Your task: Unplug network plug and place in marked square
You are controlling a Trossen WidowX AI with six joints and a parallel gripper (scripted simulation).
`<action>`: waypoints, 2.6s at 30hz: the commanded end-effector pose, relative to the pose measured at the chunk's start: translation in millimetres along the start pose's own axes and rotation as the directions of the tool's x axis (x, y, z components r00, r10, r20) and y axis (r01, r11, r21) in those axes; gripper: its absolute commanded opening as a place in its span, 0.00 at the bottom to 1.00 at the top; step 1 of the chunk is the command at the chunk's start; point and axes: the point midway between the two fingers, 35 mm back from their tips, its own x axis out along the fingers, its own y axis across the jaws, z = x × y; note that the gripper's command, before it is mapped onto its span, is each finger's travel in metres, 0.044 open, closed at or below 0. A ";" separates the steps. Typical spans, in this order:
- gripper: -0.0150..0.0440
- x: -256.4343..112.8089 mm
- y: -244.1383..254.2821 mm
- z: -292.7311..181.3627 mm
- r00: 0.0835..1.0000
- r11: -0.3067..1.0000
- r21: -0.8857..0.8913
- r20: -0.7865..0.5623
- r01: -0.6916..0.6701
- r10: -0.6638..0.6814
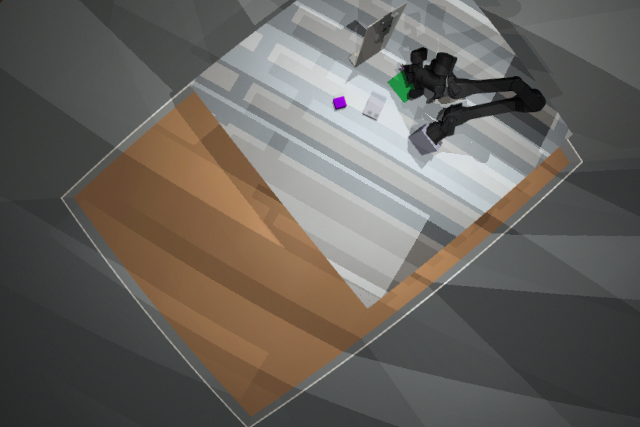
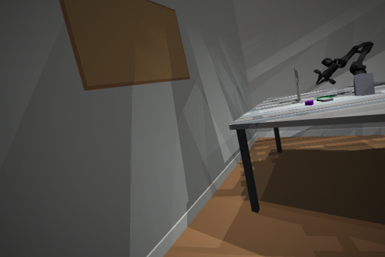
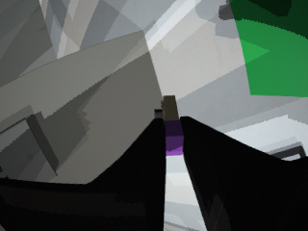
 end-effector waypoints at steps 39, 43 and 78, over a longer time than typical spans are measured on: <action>0.25 14.9 -61.3 30.8 0.948 0.975 0.099 0.235 0.198 -0.217; 0.25 17.0 -63.0 30.8 0.947 0.975 0.100 0.234 0.199 -0.217; 0.25 31.8 -78.7 33.6 0.948 0.975 0.099 0.234 0.199 -0.217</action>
